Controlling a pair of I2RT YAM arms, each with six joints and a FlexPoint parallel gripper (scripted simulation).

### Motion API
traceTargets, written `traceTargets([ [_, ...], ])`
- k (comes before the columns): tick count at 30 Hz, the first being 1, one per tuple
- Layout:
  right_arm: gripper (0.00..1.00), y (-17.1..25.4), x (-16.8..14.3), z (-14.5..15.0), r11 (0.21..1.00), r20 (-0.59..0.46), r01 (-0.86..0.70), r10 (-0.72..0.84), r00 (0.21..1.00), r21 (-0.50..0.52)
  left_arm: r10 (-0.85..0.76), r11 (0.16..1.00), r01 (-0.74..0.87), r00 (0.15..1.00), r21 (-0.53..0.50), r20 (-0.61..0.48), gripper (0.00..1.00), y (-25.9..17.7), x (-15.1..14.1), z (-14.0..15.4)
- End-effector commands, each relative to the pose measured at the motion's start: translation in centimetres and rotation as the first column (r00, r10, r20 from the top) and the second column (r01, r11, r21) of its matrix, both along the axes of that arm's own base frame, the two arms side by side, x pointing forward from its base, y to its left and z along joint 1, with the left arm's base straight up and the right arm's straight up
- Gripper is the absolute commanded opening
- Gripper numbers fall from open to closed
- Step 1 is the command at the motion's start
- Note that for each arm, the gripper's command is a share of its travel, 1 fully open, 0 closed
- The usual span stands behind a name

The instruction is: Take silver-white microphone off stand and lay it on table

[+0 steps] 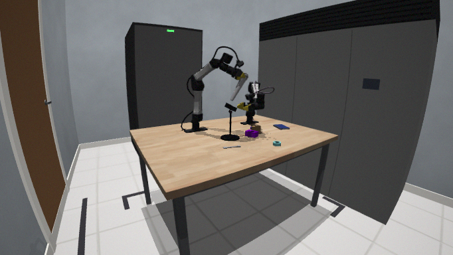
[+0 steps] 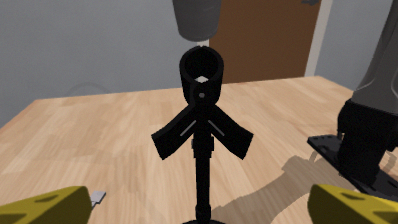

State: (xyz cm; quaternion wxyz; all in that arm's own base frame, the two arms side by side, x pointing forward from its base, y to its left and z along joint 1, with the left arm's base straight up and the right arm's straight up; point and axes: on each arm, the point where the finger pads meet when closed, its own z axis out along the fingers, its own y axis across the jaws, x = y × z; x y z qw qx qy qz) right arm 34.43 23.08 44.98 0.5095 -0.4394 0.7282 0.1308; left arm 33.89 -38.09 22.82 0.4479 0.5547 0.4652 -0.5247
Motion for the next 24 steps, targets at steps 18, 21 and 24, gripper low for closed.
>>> traceTargets([
  [18, 0.00, -1.7, -2.4, 4.2, 0.999, 0.095, -0.018, 0.014, 0.995, 0.038, 0.121, 0.993, -0.121, 0.993, 0.004, 0.007, 0.98, 3.6, 1.6, 2.3],
  [21, 0.00, -1.8, -2.5, 4.3, 0.999, 0.092, -0.020, 0.017, 0.996, 0.037, 0.157, 0.988, -0.156, 0.987, -0.018, 0.045, 0.98, 3.8, 2.6, 4.3],
  [24, 0.00, -2.6, -3.4, 4.3, 0.999, 0.073, -0.027, 0.025, 0.997, 0.026, 0.265, 0.964, -0.264, 0.964, 0.029, -0.005, 0.98, 5.2, 3.6, 3.2],
])
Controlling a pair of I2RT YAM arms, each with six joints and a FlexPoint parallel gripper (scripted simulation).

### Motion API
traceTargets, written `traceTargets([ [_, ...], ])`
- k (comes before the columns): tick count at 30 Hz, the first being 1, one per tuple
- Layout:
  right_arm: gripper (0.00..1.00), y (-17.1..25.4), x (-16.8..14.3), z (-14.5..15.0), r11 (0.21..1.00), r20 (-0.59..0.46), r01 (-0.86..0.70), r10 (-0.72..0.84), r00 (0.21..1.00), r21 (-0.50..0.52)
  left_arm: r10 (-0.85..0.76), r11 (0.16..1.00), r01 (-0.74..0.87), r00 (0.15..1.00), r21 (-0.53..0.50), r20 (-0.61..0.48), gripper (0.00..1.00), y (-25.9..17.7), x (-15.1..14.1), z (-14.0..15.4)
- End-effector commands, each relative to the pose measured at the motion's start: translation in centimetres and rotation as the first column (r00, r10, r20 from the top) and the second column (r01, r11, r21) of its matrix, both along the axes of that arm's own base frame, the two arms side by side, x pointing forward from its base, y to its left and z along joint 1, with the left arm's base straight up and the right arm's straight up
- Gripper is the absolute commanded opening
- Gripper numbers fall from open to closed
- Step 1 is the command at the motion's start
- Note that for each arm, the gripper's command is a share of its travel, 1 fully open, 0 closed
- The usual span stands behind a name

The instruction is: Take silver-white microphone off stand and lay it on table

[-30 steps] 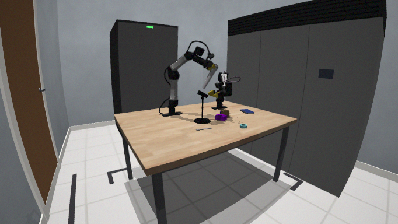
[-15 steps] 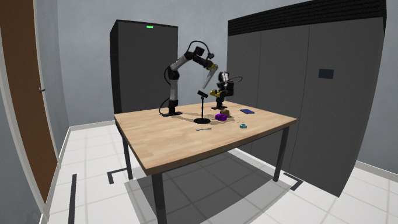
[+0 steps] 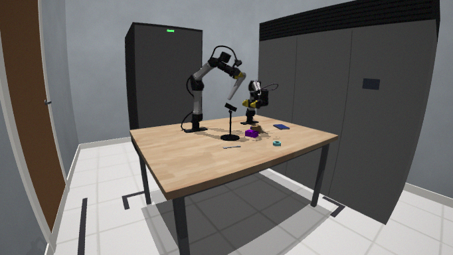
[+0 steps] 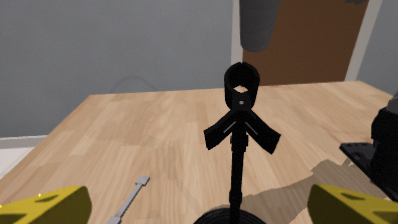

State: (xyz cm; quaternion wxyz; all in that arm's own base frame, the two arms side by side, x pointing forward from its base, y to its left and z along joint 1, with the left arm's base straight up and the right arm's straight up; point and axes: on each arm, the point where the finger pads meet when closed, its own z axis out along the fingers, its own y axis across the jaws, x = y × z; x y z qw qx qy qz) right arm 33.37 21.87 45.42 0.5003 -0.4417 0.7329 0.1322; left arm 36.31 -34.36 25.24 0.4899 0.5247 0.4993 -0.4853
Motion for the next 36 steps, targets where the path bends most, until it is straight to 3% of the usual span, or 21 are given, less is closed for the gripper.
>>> traceTargets([
  [1, 0.00, -1.7, -2.5, 4.0, 0.999, 0.089, -0.026, 0.022, 0.996, 0.034, 0.154, 0.988, -0.153, 0.988, 0.028, -0.031, 0.98, 1.9, 1.6, 1.3],
  [3, 0.00, -2.3, -3.1, 4.4, 0.999, 0.090, -0.025, 0.022, 0.996, 0.033, 0.216, 0.976, -0.216, 0.976, 0.013, 0.001, 0.98, 2.9, 2.7, 3.4],
  [5, 0.00, -2.9, -3.7, 4.7, 0.999, 0.092, -0.027, 0.023, 0.995, 0.033, 0.277, 0.961, -0.276, 0.960, 0.037, -0.029, 0.98, 4.1, 3.0, 2.7],
  [7, 0.00, -3.4, -4.3, 5.0, 0.999, 0.091, -0.027, 0.024, 0.996, 0.032, 0.334, 0.942, -0.334, 0.942, 0.021, -0.005, 0.98, 5.2, 3.8, 4.6],
  [9, 0.00, -3.9, -4.9, 5.4, 0.999, 0.092, -0.028, 0.025, 0.995, 0.032, 0.392, 0.920, -0.390, 0.920, 0.041, -0.028, 0.98, 6.4, 4.1, 4.0],
  [11, 0.00, -3.9, -1.8, 2.1, 1.000, -0.010, 0.017, -0.017, 1.000, -0.014, 0.445, 0.896, -0.444, 0.896, 0.021, -0.006, 0.98, 7.4, 4.8, 6.1],
  [13, 0.00, -3.9, -1.8, 2.1, 1.000, -0.010, 0.017, -0.017, 1.000, -0.014, 0.445, 0.896, -0.444, 0.896, 0.021, -0.006, 0.98, 7.4, 4.8, 6.1],
  [16, 0.00, -5.6, -2.8, 4.5, 0.996, 0.052, 0.085, -0.086, 0.995, 0.021, 0.520, 0.854, -0.519, 0.854, 0.045, -0.026, 0.98, 9.3, 5.2, 5.5],
  [22, 0.00, -7.1, -0.3, 2.0, 0.986, -0.035, 0.162, -0.163, 0.986, -0.025, 0.667, 0.745, -0.666, 0.745, 0.033, -0.017, 0.98, 13.4, 6.1, 7.7],
  [27, 0.00, -7.6, 1.9, 1.7, 0.976, -0.021, 0.217, -0.218, 0.976, -0.025, 0.767, 0.641, -0.767, 0.641, 0.017, -0.010, 0.98, 16.8, 6.3, 9.8],
  [28, 0.00, -7.5, 2.4, 0.2, 0.974, -0.057, 0.222, -0.225, 0.973, -0.044, 0.785, 0.619, -0.785, 0.619, 0.016, -0.011, 0.98, 17.4, 6.3, 10.0],
  [30, 0.00, -7.5, 2.4, 0.2, 0.974, -0.057, 0.222, -0.225, 0.973, -0.044, 0.785, 0.619, -0.785, 0.619, 0.016, -0.011, 0.98, 17.4, 6.3, 10.0],
  [31, 0.00, -7.9, 2.0, 1.6, 0.972, -0.022, 0.233, -0.234, 0.972, -0.027, 0.800, 0.600, -0.800, 0.599, 0.026, -0.017, 0.98, 18.0, 6.3, 9.6],
  [33, 0.00, -8.1, 2.2, 1.5, 0.969, -0.021, 0.247, -0.247, 0.969, -0.028, 0.833, 0.553, -0.832, 0.553, 0.030, -0.019, 0.98, 19.4, 6.2, 9.7],
  [36, 0.00, -8.3, 4.6, -2.0, 0.958, -0.104, 0.274, -0.281, 0.954, -0.080, 0.879, 0.476, -0.879, 0.476, 0.010, -0.016, 0.98, 21.7, 6.0, 11.1],
])
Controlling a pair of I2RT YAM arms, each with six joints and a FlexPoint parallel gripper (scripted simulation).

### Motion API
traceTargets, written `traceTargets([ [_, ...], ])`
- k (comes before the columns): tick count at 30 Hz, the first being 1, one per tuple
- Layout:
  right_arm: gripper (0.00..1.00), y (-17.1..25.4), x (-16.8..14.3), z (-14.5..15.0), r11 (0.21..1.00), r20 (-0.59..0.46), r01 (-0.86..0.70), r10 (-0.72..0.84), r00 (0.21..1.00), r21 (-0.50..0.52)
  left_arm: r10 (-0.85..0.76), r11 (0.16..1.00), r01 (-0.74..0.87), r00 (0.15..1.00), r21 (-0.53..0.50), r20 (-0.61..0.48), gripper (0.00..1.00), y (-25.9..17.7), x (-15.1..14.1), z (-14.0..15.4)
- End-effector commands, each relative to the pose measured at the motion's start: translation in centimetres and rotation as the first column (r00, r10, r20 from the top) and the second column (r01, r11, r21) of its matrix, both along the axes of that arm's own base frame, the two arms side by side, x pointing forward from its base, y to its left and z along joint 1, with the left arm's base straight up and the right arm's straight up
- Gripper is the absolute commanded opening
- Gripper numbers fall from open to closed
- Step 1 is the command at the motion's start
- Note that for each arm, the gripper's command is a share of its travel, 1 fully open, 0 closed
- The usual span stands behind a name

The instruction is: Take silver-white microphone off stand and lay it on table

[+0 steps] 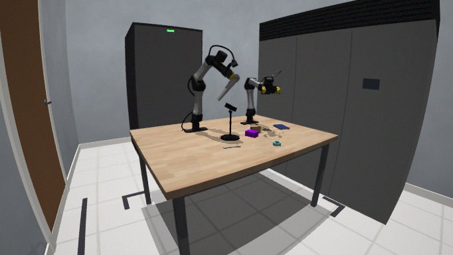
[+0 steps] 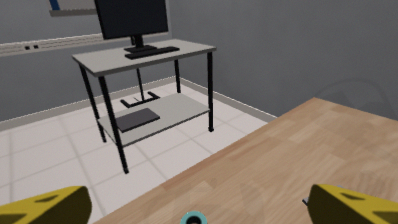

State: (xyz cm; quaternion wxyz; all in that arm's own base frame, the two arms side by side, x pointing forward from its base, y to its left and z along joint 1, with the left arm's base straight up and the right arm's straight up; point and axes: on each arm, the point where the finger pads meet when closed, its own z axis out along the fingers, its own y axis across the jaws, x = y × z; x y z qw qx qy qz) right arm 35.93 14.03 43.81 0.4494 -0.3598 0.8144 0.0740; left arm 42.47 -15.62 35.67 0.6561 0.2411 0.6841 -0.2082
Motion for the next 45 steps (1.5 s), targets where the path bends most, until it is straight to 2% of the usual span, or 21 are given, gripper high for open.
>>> traceTargets([
  [1, 0.00, -0.6, 2.3, -0.4, 0.999, 0.015, 0.054, -0.054, 0.998, -0.001, 0.157, 0.987, -0.158, 0.987, -0.011, -0.018, 0.98, 3.6, -0.3, 0.8],
  [9, 0.00, -2.3, 4.1, -2.3, 0.990, -0.023, 0.141, -0.142, 0.990, -0.030, 0.372, 0.928, -0.372, 0.928, -0.022, -0.018, 0.98, 9.1, -1.7, 1.9],
  [11, 0.00, -2.3, 4.1, -2.3, 0.990, -0.023, 0.141, -0.142, 0.990, -0.030, 0.372, 0.928, -0.372, 0.928, -0.022, -0.018, 0.98, 9.1, -1.7, 1.9],
  [12, 0.00, -2.6, 4.0, -1.2, 0.988, 0.007, 0.152, -0.152, 0.988, -0.020, 0.397, 0.917, -0.396, 0.918, -0.037, 0.009, 0.98, 9.7, -1.9, 3.6],
  [14, 0.00, -2.2, 5.3, -2.9, 0.987, -0.030, 0.155, -0.156, 0.987, -0.037, 0.444, 0.896, -0.444, 0.896, -0.025, -0.018, 0.98, 11.0, -2.4, 2.2],
  [16, 0.00, -2.8, 6.0, -4.8, 0.982, -0.076, 0.179, -0.183, 0.980, -0.061, 0.492, 0.870, -0.491, 0.871, -0.042, 0.004, 0.98, 12.3, -3.1, 3.6],
  [22, 0.00, -4.2, 7.1, -5.8, 0.967, -0.089, 0.242, -0.249, 0.964, -0.083, 0.625, 0.779, -0.625, 0.780, -0.053, -0.002, 0.98, 16.1, -5.1, 4.0],
  [24, 0.00, -4.8, 7.4, -6.1, 0.960, -0.092, 0.263, -0.271, 0.958, -0.091, 0.639, 0.768, -0.638, 0.769, -0.047, -0.011, 0.98, 16.6, -5.4, 3.5],
  [26, 0.00, -5.1, 8.2, -7.8, 0.954, -0.123, 0.279, -0.292, 0.949, -0.113, 0.635, 0.771, -0.635, 0.772, -0.052, -0.005, 0.98, 16.5, -5.4, 3.8],
  [28, 0.00, -5.1, 8.2, -7.8, 0.954, -0.123, 0.279, -0.292, 0.949, -0.113, 0.635, 0.771, -0.635, 0.772, -0.052, -0.005, 0.98, 16.5, -5.4, 3.8],
  [29, 0.00, -5.4, 8.2, -6.6, 0.951, -0.093, 0.292, -0.301, 0.949, -0.101, 0.614, 0.788, -0.613, 0.790, -0.048, -0.009, 0.98, 15.9, -5.0, 3.7],
  [30, 0.00, -5.6, 8.7, -7.2, 0.948, -0.104, 0.300, -0.311, 0.945, -0.110, 0.588, 0.808, -0.587, 0.809, -0.050, 0.002, 0.98, 15.1, -4.9, 4.0],
  [31, 0.00, -5.2, 8.6, -7.1, 0.950, -0.100, 0.294, -0.305, 0.947, -0.109, 0.593, 0.804, -0.586, 0.801, -0.096, 0.076, 0.98, 15.5, -5.9, 6.9],
  [34, 0.00, -6.2, 9.5, -10.2, 0.934, -0.163, 0.323, -0.346, 0.924, -0.151, 0.595, 0.803, -0.589, 0.800, -0.094, 0.073, 0.98, 15.6, -5.8, 6.7],
  [40, 0.00, -7.9, 10.3, -10.8, 0.906, -0.157, 0.384, -0.411, 0.898, -0.177, 0.595, 0.803, -0.590, 0.801, -0.084, 0.059, 0.98, 15.6, -5.4, 6.2],
  [43, 0.00, -8.6, 11.1, -12.7, 0.891, -0.186, 0.403, -0.440, 0.878, -0.208, 0.597, 0.802, -0.592, 0.800, -0.084, 0.059, 0.98, 15.6, -5.4, 6.2],
  [45, 0.00, -8.6, 11.1, -12.7, 0.891, -0.186, 0.403, -0.440, 0.878, -0.208, 0.597, 0.802, -0.592, 0.800, -0.084, 0.059, 0.98, 15.6, -5.4, 6.2],
])
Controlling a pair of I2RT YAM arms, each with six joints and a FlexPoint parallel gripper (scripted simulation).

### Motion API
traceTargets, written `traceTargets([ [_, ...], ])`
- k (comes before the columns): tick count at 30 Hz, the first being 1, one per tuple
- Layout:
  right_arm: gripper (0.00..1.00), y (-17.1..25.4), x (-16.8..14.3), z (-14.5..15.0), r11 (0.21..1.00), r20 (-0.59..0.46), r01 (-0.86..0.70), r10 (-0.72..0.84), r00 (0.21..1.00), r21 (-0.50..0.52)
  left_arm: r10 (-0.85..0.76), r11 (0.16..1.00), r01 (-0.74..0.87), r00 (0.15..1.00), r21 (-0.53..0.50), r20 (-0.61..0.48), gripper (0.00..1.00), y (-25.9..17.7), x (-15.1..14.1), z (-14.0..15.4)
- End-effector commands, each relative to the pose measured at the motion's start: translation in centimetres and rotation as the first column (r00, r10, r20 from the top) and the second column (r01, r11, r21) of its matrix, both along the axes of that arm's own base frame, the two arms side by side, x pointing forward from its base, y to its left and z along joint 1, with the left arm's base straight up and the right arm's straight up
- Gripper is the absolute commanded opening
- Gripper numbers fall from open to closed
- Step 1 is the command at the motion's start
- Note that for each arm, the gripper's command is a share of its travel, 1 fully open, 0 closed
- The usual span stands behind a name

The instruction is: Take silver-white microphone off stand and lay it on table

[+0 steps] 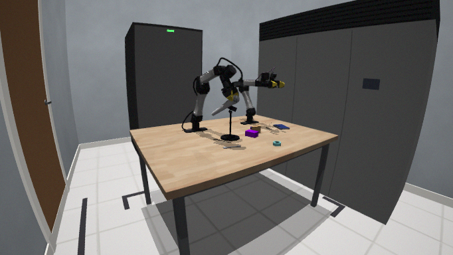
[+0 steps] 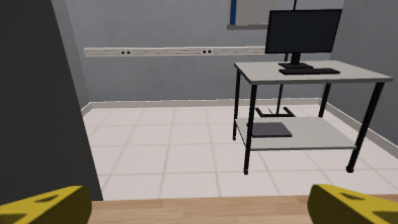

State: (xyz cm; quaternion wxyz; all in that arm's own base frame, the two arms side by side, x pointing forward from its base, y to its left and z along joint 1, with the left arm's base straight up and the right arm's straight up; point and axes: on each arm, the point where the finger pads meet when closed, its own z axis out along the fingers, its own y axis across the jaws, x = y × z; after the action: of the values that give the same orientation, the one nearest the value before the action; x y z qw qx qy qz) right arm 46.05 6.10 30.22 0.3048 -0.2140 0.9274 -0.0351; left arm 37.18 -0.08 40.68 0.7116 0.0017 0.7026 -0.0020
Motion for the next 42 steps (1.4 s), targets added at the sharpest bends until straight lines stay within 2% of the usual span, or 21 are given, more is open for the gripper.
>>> traceTargets([
  [1, 0.00, -1.0, 0.8, 2.3, 0.999, 0.089, 0.047, -0.046, 0.995, -0.009, -0.002, 1.000, 0.002, 0.999, 0.001, 0.033, 0.98, 0.1, -0.1, 1.2],
  [3, 0.00, -0.8, 1.0, 1.1, 0.999, 0.062, 0.050, -0.049, 0.997, -0.020, -0.002, 1.000, 0.002, 0.999, 0.001, 0.033, 0.98, 0.1, -0.1, 1.2],
  [4, 0.00, -1.3, 1.5, -0.9, 0.997, 0.017, 0.064, -0.064, 0.998, -0.032, -0.002, 1.000, 0.002, 0.999, 0.001, 0.033, 0.98, 0.1, -0.1, 1.2],
  [11, 0.00, -3.3, 2.2, -2.9, 0.988, -0.016, 0.136, -0.137, 0.990, -0.070, -0.002, 1.000, 0.002, 0.999, 0.001, 0.033, 0.98, 0.1, -0.1, 1.2],
  [12, 0.00, -3.7, 2.4, -2.2, 0.986, 0.003, 0.150, -0.150, 0.989, -0.071, -0.002, 1.000, 0.002, 0.999, 0.001, 0.033, 0.98, 0.1, -0.1, 1.2],
  [14, 0.00, -4.2, 2.7, -2.8, 0.982, -0.005, 0.168, -0.169, 0.986, -0.082, -0.002, 1.000, 0.002, 0.999, 0.001, 0.033, 0.98, 0.1, -0.1, 1.2],
  [15, 0.00, -4.5, 2.6, -4.4, 0.980, -0.041, 0.176, -0.180, 0.983, -0.097, -0.002, 1.000, 0.002, 0.999, 0.001, 0.033, 0.98, 0.1, -0.1, 1.2],
  [18, 0.00, -4.7, 3.1, -3.8, 0.978, -0.020, 0.187, -0.190, 0.982, -0.096, -0.002, 1.000, 0.002, 0.999, 0.001, 0.033, 0.98, 0.1, -0.1, 1.2],
  [22, 0.00, -5.5, 3.6, -5.0, 0.970, -0.037, 0.214, -0.219, 0.975, -0.117, -0.002, 1.000, 0.002, 0.999, 0.001, 0.033, 0.98, 0.1, -0.1, 1.2],
  [23, 0.00, -5.8, 3.2, -6.8, 0.966, -0.081, 0.218, -0.230, 0.970, -0.136, -0.002, 1.000, 0.002, 0.999, 0.001, 0.033, 0.98, 0.1, -0.1, 1.2],
  [29, 0.00, -7.5, 3.7, -8.0, 0.947, -0.088, 0.272, -0.290, 0.953, -0.172, -0.002, 1.000, 0.002, 0.999, 0.001, 0.033, 0.98, 0.1, -0.1, 1.2],
  [32, 0.00, -8.4, 4.0, -9.7, 0.935, -0.113, 0.294, -0.320, 0.941, -0.198, -0.002, 1.000, 0.002, 0.999, 0.001, 0.033, 0.98, 0.1, -0.1, 1.2],
  [34, 0.00, -8.4, 4.0, -9.7, 0.935, -0.113, 0.294, -0.320, 0.941, -0.198, -0.002, 1.000, 0.002, 0.999, 0.001, 0.033, 0.98, 0.1, -0.1, 1.2],
  [35, 0.00, -8.7, 3.8, -8.1, 0.931, -0.076, 0.310, -0.329, 0.941, -0.190, -0.002, 1.000, 0.002, 0.999, 0.001, 0.033, 0.98, 0.1, -0.1, 1.2],
  [37, 0.00, -9.1, 3.7, -8.7, 0.926, -0.087, 0.318, -0.341, 0.936, -0.204, -0.002, 1.000, 0.002, 0.999, 0.001, 0.033, 0.98, 0.1, -0.1, 1.2],
  [38, 0.00, -9.3, 3.9, -11.6, 0.921, -0.144, 0.312, -0.350, 0.926, -0.231, -0.002, 1.000, 0.002, 0.999, 0.001, 0.033, 0.98, 0.1, -0.1, 1.2],
  [42, 0.00, -10.4, 4.1, -12.9, 0.904, -0.154, 0.339, -0.386, 0.910, -0.260, -0.002, 1.000, 0.002, 0.999, 0.001, 0.033, 0.98, 0.1, -0.1, 1.2],
])
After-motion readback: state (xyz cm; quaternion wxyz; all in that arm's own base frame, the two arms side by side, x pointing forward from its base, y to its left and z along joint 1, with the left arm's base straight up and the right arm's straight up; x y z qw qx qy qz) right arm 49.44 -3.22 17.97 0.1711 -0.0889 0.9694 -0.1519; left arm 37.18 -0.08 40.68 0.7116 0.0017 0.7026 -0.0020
